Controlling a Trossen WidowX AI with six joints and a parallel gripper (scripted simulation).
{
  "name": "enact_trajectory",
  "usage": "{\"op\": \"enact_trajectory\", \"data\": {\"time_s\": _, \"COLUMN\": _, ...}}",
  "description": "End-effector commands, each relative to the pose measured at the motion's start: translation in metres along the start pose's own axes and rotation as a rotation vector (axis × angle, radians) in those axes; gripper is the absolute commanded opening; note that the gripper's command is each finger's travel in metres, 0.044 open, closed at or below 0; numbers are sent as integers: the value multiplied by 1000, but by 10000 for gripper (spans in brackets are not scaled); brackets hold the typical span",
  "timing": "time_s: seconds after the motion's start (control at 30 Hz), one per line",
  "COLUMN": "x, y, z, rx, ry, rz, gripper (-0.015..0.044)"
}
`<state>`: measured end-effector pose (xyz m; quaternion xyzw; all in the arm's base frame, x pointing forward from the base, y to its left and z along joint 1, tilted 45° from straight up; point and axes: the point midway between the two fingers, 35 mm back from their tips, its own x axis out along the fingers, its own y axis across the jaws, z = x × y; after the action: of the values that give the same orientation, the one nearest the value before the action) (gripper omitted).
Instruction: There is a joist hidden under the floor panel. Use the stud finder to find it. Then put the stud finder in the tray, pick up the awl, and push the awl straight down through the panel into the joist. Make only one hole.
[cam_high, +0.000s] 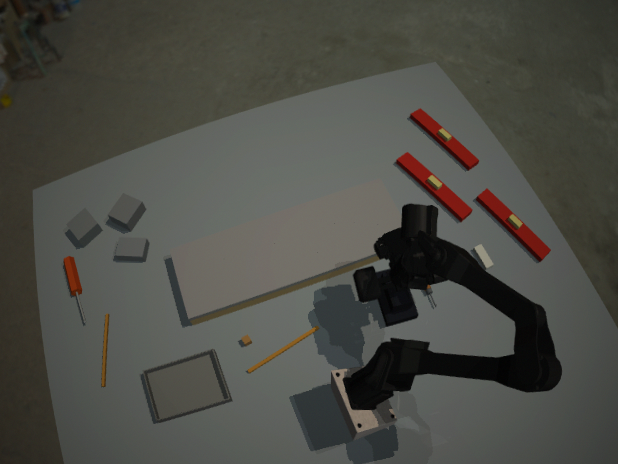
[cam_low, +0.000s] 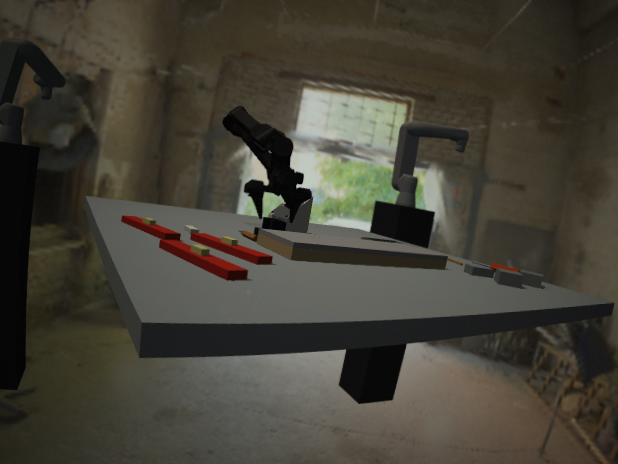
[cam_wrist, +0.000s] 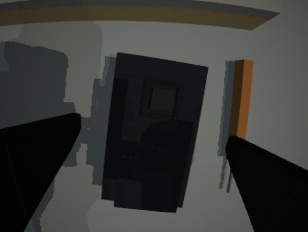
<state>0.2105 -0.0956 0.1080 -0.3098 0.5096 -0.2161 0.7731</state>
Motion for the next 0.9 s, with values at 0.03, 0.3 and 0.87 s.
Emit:
{"op": "enact_trajectory", "data": {"time_s": 0.03, "x": 8, "y": 1, "z": -2, "rx": -6, "ry": -1, "rz": 5, "gripper": 440}}
{"op": "enact_trajectory", "data": {"time_s": 0.3, "x": 20, "y": 1, "z": -6, "rx": -6, "ry": -3, "rz": 2, "gripper": 440}}
{"op": "enact_trajectory", "data": {"time_s": 0.87, "x": 29, "y": 0, "z": -10, "rx": -8, "ry": -5, "rz": -2, "gripper": 302}}
